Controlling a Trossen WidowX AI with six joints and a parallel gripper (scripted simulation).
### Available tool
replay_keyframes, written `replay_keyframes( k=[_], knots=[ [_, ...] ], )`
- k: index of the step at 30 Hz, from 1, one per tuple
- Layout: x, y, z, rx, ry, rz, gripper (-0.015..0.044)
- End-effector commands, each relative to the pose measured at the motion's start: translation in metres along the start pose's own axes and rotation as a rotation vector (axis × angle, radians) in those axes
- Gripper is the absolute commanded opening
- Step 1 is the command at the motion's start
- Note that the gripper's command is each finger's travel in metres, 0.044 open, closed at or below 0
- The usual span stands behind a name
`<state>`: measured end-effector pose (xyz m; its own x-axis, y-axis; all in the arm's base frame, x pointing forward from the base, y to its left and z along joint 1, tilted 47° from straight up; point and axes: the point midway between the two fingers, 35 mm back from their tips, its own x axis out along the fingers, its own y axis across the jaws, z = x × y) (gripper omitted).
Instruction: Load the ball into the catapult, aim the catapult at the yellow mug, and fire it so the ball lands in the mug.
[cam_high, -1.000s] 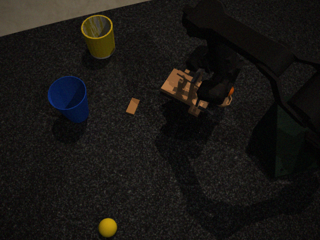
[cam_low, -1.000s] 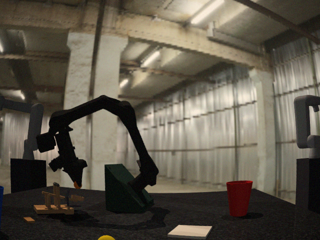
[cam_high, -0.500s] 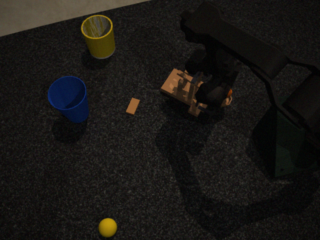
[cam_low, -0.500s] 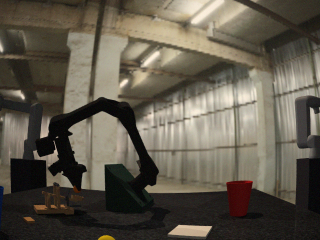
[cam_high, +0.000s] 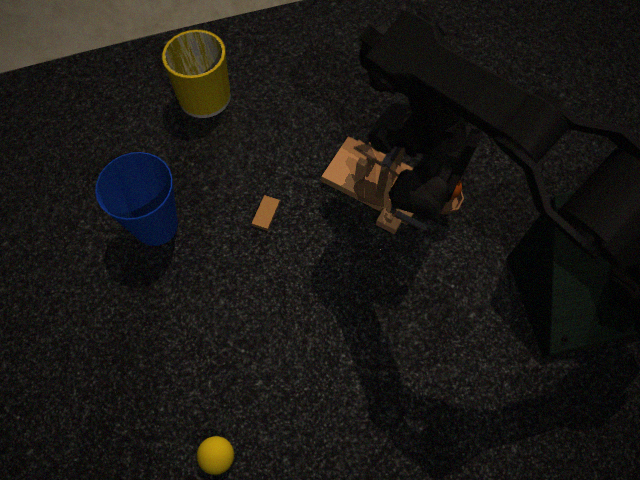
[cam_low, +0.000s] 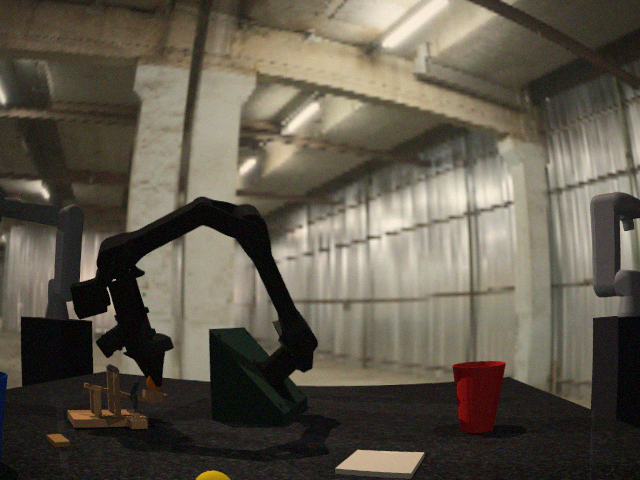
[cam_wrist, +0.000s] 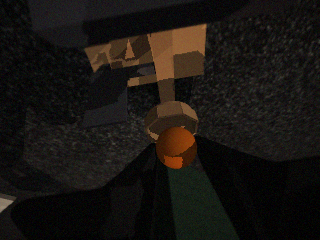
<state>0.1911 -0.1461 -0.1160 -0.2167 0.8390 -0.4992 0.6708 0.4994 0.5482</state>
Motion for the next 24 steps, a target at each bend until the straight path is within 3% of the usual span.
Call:
replay_keyframes(
  k=[1,8,15,19,24],
  knots=[
    [-0.001,0.000,0.000,-0.001,-0.001,-0.001,0.0079],
    [-0.004,0.000,-0.001,0.000,-0.005,-0.002,0.0263],
    [-0.101,0.000,-0.042,0.058,-0.163,-0.037,0.0440],
    [-0.089,-0.003,-0.028,0.045,-0.169,-0.029,0.0440],
    [-0.104,-0.015,0.014,0.045,-0.335,-0.064,0.0440]
  ],
)
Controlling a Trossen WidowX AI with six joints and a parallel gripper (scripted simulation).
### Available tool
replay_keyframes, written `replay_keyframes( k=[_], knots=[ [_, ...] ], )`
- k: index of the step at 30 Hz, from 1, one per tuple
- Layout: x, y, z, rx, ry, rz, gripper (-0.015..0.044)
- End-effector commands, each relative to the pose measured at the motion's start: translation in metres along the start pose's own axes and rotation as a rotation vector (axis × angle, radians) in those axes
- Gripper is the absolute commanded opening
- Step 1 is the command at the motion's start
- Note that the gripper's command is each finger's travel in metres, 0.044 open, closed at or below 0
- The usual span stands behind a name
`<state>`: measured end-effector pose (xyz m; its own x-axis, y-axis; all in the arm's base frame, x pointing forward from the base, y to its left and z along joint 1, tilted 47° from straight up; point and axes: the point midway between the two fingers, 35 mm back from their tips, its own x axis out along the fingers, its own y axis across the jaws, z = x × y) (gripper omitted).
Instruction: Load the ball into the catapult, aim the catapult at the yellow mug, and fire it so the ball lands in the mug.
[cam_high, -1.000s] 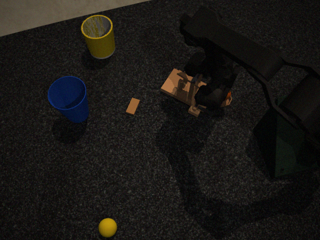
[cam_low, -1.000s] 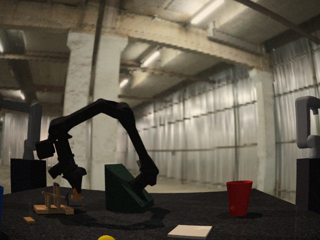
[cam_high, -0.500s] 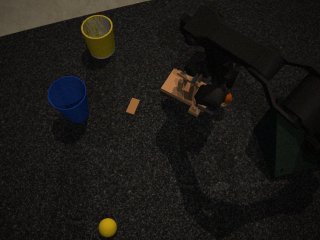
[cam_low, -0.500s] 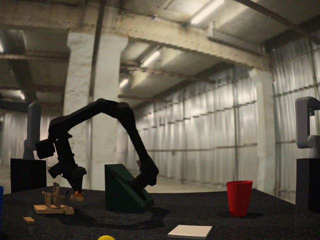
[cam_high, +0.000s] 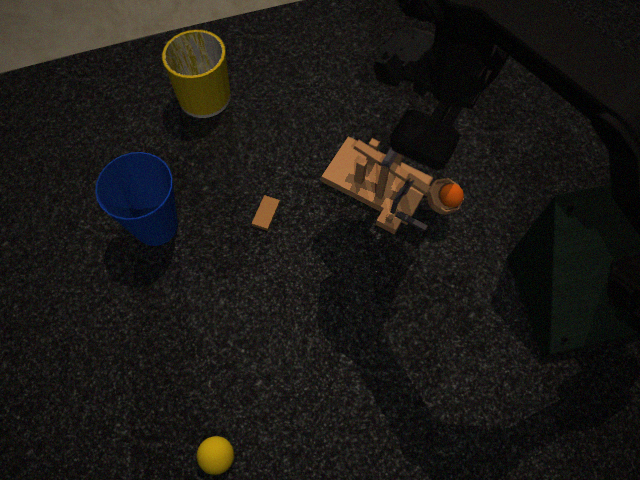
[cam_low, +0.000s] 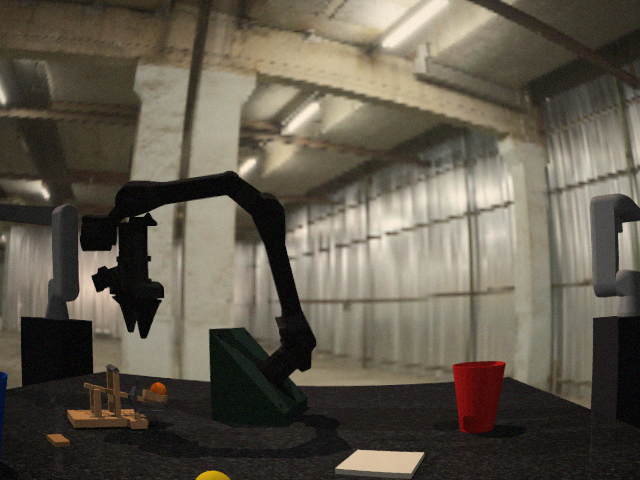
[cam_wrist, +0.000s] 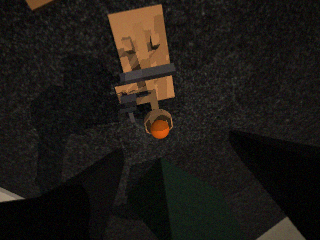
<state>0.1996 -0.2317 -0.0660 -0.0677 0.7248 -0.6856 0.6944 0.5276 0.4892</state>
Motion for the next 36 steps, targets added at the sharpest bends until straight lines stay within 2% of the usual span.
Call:
replay_keyframes(
  k=[1,12,26,36],
  knots=[
    [0.000,-0.006,0.033,0.001,-0.109,-0.014,0.0440],
    [-0.029,-0.017,0.131,-0.031,-0.482,-0.040,0.0440],
    [-0.097,-0.007,0.228,-0.139,-0.922,-0.003,0.0440],
    [-0.100,-0.006,0.232,-0.146,-0.941,0.000,0.0440]
  ],
)
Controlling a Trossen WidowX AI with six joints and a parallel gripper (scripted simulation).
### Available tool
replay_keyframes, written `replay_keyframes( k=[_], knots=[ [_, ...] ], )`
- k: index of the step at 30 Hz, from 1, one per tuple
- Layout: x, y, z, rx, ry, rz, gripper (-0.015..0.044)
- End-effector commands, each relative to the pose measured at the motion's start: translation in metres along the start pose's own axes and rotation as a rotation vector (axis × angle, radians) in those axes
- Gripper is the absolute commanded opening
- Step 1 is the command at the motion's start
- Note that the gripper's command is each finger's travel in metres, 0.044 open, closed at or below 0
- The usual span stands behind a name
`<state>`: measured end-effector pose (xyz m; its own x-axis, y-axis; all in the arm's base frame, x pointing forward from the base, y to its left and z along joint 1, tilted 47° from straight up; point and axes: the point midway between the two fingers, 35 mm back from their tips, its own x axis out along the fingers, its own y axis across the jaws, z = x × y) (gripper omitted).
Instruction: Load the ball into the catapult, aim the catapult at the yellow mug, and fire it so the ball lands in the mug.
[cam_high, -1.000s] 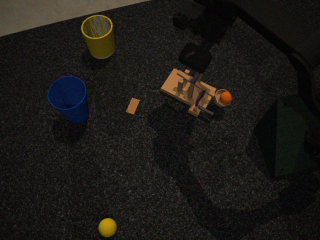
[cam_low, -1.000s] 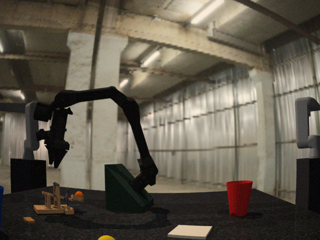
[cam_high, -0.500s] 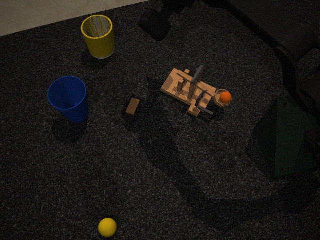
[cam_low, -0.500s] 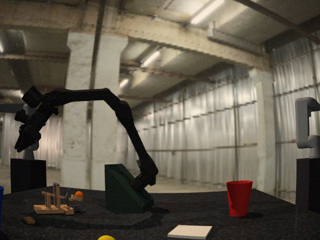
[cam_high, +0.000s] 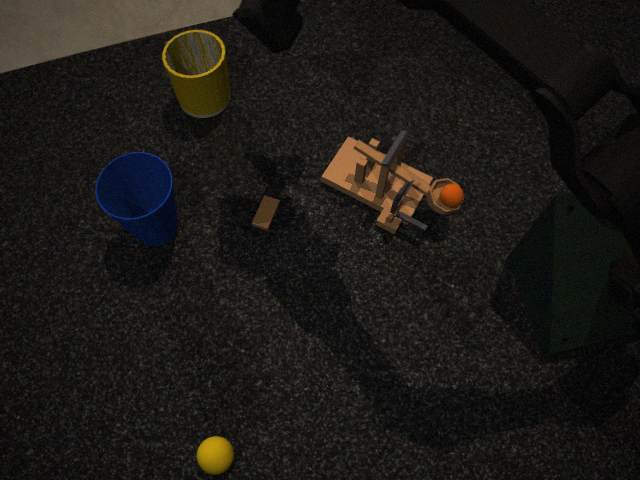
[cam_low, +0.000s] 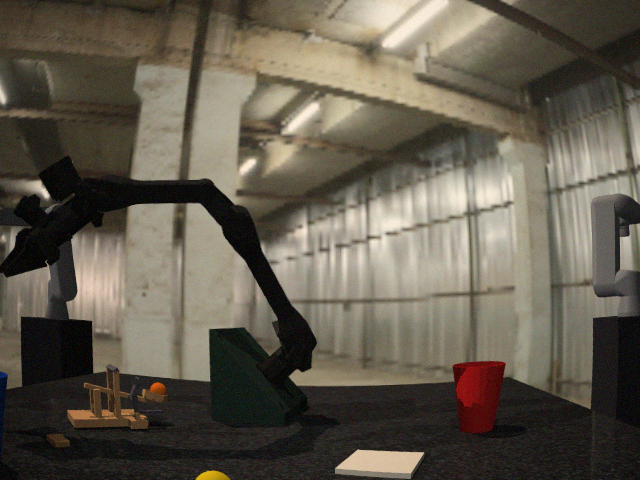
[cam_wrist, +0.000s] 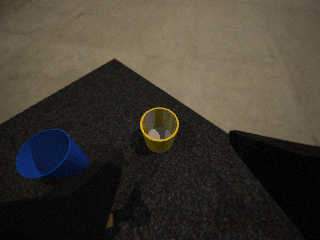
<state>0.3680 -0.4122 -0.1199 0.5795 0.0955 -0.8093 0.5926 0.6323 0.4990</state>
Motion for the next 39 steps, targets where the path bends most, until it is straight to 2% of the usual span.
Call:
replay_keyframes(
  k=[1,10,27,39],
  knots=[
    [0.005,-0.001,-0.003,0.010,0.006,0.007,0.0440],
    [0.005,-0.001,-0.003,0.010,0.006,0.007,0.0440],
    [0.005,-0.001,-0.003,0.010,0.006,0.007,0.0000],
    [0.005,0.010,-0.015,-0.068,0.057,-0.016,0.0000]
  ],
)
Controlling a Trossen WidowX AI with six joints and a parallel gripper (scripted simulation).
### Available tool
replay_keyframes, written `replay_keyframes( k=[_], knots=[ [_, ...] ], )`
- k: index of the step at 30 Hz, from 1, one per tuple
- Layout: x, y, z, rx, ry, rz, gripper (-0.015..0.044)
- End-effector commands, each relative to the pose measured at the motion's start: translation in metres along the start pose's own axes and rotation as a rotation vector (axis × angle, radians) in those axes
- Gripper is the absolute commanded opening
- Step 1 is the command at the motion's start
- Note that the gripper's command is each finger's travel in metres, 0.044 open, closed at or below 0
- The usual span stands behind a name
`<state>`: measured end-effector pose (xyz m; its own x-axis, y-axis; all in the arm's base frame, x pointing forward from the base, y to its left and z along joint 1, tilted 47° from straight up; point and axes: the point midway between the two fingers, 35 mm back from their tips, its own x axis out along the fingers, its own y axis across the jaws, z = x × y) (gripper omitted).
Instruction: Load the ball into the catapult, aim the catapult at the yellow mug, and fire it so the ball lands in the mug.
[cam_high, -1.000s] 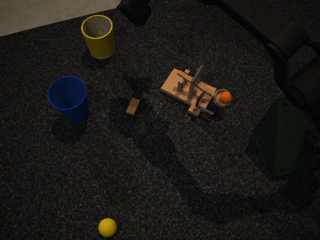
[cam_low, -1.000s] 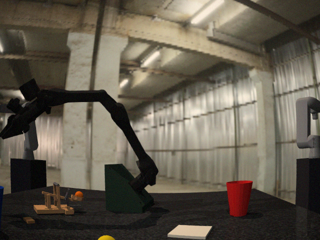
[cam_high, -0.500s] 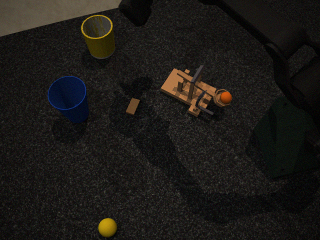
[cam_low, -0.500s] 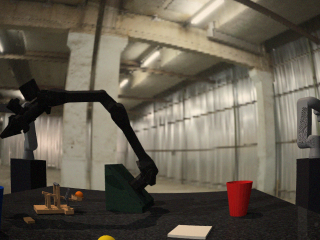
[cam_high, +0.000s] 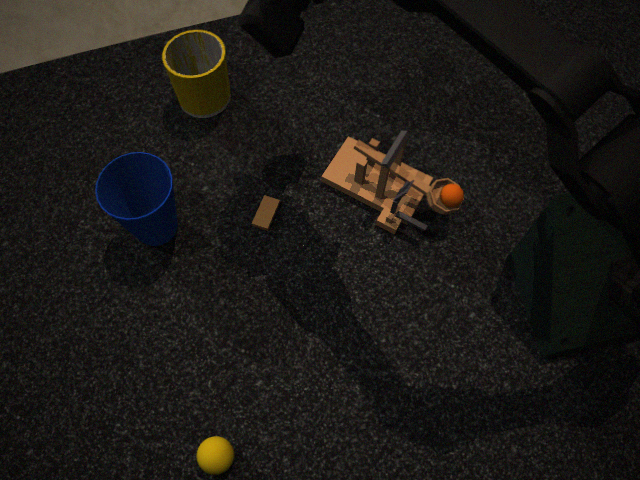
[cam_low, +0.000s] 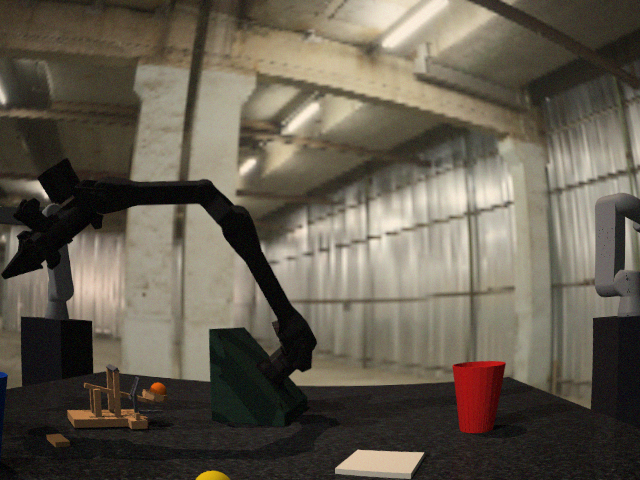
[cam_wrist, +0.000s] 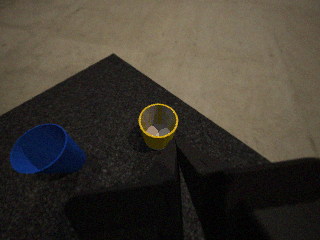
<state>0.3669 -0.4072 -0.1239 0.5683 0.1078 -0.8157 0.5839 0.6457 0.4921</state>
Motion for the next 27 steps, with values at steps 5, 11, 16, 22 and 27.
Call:
replay_keyframes(
  k=[5,11,16,22,27],
  knots=[
    [0.002,0.025,-0.027,-0.164,0.115,-0.043,0.0000],
    [0.000,0.042,-0.049,-0.306,0.212,-0.069,0.0000],
    [-0.003,0.055,-0.069,-0.427,0.297,-0.083,0.0000],
    [-0.010,0.069,-0.094,-0.575,0.404,-0.090,0.0000],
    [-0.018,0.079,-0.115,-0.699,0.496,-0.088,0.0000]
  ],
)
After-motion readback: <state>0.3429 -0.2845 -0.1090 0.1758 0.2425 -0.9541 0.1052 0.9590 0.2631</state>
